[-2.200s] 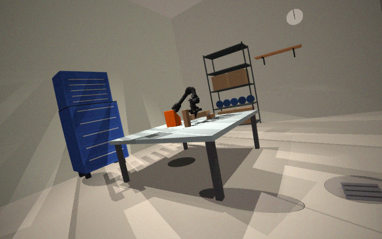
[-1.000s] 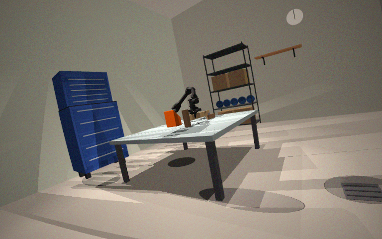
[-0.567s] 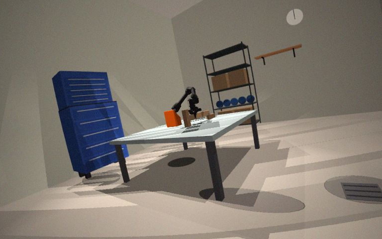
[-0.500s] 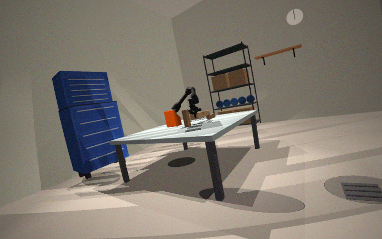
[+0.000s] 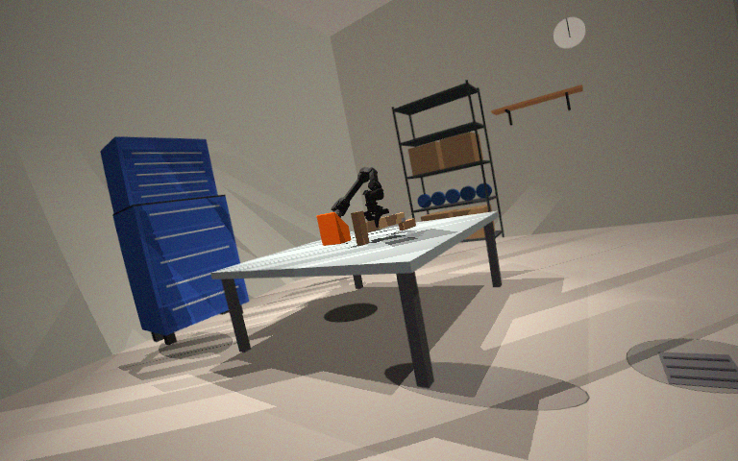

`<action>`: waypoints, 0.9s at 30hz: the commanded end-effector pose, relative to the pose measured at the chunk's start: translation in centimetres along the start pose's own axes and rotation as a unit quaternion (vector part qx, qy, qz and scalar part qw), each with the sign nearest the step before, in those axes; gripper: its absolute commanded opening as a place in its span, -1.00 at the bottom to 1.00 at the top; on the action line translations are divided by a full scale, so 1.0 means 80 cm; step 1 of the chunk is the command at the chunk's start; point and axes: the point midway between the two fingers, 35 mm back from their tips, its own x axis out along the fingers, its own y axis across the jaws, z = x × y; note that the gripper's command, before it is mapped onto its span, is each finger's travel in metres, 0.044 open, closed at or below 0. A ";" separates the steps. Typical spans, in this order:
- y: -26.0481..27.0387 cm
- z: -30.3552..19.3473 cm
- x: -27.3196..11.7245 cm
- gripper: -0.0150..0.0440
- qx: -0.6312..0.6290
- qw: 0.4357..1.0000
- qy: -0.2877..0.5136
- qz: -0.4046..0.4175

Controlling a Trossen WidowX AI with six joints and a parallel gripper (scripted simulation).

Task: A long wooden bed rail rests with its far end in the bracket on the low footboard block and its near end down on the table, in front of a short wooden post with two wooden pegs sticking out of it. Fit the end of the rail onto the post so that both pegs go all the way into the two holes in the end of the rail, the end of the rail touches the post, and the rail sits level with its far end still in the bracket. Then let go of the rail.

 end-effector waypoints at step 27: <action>-0.002 -0.015 -0.005 -0.49 0.003 1.000 0.004 -0.007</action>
